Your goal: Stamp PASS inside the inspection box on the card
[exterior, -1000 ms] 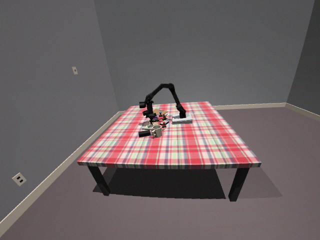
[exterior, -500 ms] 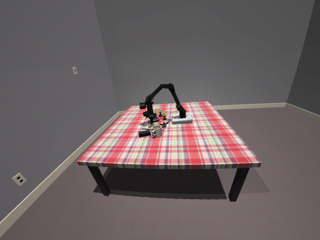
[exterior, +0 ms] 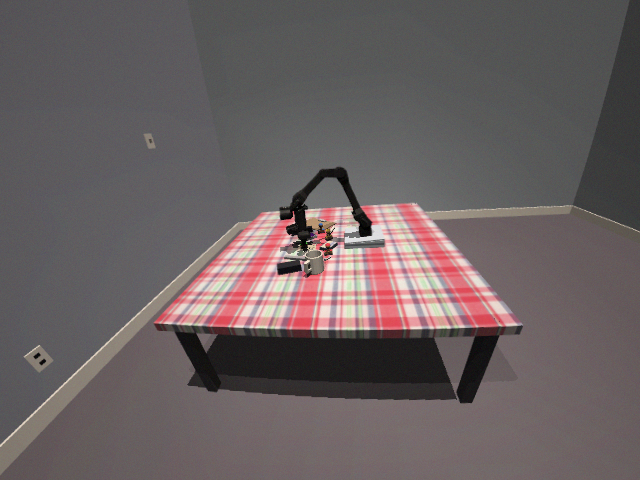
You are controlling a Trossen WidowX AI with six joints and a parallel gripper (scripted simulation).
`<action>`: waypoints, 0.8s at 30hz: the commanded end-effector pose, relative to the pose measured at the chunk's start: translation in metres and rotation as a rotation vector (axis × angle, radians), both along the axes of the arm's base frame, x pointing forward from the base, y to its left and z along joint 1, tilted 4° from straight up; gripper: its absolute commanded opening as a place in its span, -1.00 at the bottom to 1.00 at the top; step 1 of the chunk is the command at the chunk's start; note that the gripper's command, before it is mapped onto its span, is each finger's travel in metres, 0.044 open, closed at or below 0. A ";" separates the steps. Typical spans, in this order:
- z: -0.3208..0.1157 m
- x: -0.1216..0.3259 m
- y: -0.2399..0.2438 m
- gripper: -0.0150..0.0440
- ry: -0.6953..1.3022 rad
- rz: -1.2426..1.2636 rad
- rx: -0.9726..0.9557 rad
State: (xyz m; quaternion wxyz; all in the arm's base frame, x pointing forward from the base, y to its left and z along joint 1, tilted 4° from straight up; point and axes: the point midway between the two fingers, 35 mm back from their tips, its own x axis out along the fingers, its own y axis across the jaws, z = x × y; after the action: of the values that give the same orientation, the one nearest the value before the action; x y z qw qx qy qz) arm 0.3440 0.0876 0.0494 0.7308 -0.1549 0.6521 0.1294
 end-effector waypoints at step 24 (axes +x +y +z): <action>-0.007 -0.001 -0.001 -0.49 0.002 0.001 -0.005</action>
State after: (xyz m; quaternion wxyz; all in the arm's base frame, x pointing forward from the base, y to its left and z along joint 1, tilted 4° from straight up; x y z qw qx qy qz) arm 0.3430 0.0871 0.0435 0.7298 -0.1548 0.6533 0.1292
